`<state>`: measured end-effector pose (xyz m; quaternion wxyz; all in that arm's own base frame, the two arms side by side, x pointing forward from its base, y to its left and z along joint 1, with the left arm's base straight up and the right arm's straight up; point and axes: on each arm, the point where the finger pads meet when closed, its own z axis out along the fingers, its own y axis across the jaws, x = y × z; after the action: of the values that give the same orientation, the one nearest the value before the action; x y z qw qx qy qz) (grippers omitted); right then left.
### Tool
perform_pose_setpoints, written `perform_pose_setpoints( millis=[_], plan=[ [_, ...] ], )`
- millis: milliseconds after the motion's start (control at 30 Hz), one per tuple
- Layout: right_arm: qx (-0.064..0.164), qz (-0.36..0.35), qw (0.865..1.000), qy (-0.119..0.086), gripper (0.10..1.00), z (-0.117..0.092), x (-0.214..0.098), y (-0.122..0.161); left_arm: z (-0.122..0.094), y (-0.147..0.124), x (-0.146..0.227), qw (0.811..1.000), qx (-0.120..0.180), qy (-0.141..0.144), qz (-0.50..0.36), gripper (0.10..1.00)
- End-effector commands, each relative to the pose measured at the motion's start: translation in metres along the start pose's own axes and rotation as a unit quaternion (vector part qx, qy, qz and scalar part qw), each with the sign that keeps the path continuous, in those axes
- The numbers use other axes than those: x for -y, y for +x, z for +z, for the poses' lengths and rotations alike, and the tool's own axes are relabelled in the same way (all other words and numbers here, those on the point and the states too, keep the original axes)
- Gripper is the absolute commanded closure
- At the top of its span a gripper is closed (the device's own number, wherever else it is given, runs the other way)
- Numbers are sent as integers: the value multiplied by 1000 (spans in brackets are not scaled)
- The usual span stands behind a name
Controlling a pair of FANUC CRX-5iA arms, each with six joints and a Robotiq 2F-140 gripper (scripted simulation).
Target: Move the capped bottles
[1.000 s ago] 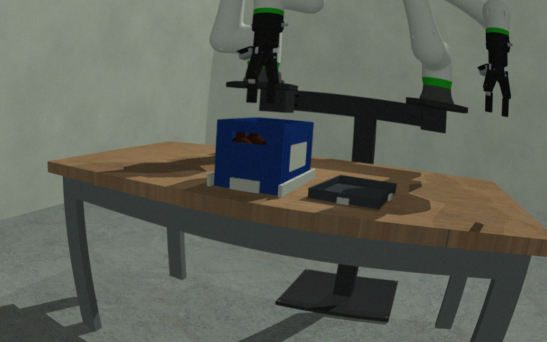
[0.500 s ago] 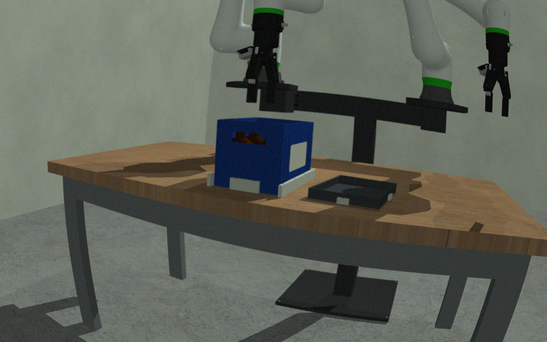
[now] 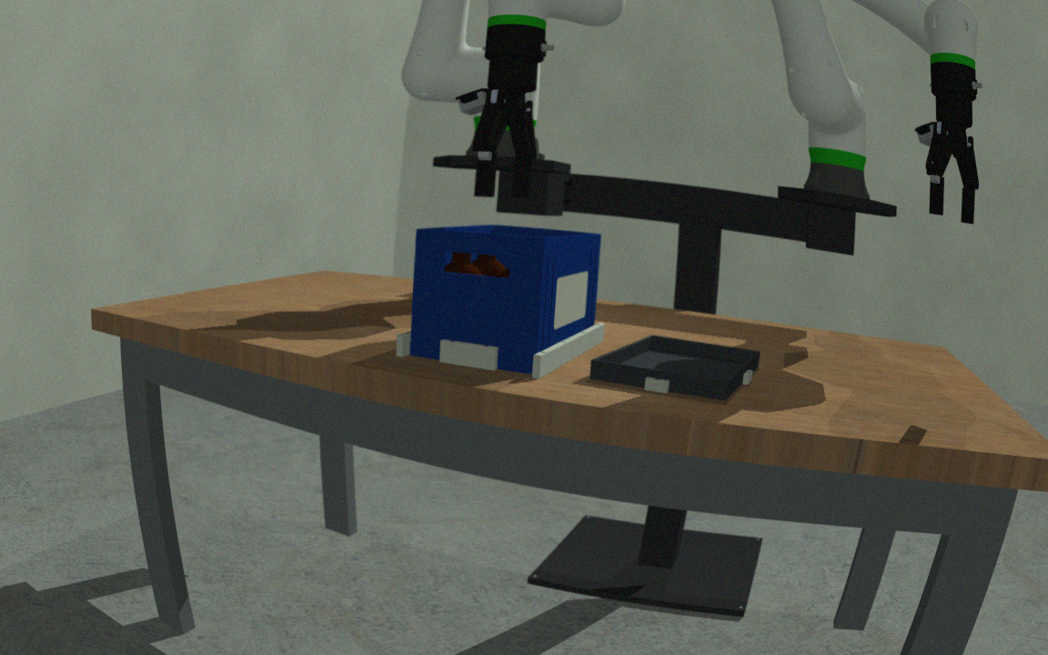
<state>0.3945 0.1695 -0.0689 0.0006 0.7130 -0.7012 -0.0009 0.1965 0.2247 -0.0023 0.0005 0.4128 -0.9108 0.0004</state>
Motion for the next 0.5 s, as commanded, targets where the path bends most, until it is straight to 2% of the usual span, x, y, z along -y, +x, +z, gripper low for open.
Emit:
perform_pose_setpoints(
  millis=[0, 467],
  plan=[
    [0, 2, 1000, 1, 98, -1, 0, -10, 0, -1, 0, 1000, 1, 0, 0, 98],
    [0, 8, 1000, 2, 98, -1, 0, -43, 0, -1, 0, 1000, 1, 0, 0, 98]
  ],
)
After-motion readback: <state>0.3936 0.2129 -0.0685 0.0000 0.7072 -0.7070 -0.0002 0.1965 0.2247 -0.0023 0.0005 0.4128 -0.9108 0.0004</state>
